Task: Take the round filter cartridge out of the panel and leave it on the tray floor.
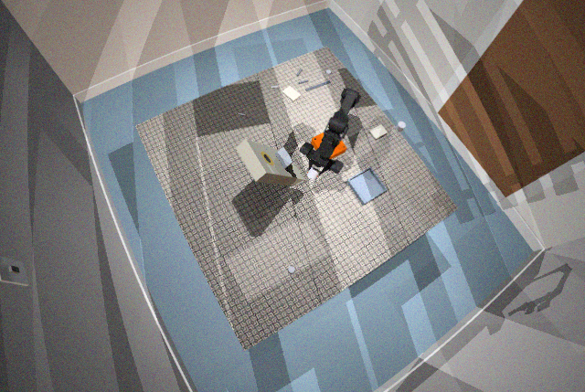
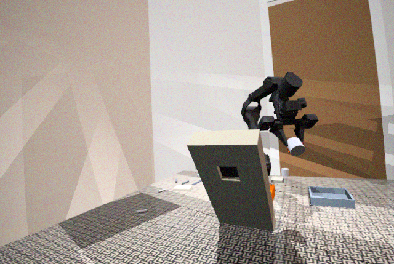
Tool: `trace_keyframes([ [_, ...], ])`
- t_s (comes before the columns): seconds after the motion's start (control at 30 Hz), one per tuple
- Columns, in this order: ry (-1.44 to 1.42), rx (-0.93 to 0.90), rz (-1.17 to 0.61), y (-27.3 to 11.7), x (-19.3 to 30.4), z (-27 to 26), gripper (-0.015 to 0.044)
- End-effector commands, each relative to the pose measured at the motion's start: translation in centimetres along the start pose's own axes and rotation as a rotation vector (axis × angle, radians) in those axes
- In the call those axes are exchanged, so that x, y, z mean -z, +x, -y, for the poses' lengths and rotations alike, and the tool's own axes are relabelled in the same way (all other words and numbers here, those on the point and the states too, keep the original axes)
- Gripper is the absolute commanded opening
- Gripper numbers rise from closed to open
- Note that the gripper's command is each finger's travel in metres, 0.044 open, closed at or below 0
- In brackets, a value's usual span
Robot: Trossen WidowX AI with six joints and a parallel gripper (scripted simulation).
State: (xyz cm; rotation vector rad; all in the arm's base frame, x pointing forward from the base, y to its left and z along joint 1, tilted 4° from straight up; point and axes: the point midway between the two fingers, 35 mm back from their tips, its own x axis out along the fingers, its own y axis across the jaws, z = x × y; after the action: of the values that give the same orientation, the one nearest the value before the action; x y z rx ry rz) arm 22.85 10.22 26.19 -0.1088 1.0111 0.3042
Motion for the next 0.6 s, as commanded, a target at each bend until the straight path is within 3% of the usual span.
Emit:
trace_keyframes([
  [0.0, -0.099, -0.059, 0.012, -0.3, 0.3, -2.1, 0.0000],
  [0.57, -0.456, -0.268, 0.021, -1.7, 3.0, -9.6, 0.0000],
])
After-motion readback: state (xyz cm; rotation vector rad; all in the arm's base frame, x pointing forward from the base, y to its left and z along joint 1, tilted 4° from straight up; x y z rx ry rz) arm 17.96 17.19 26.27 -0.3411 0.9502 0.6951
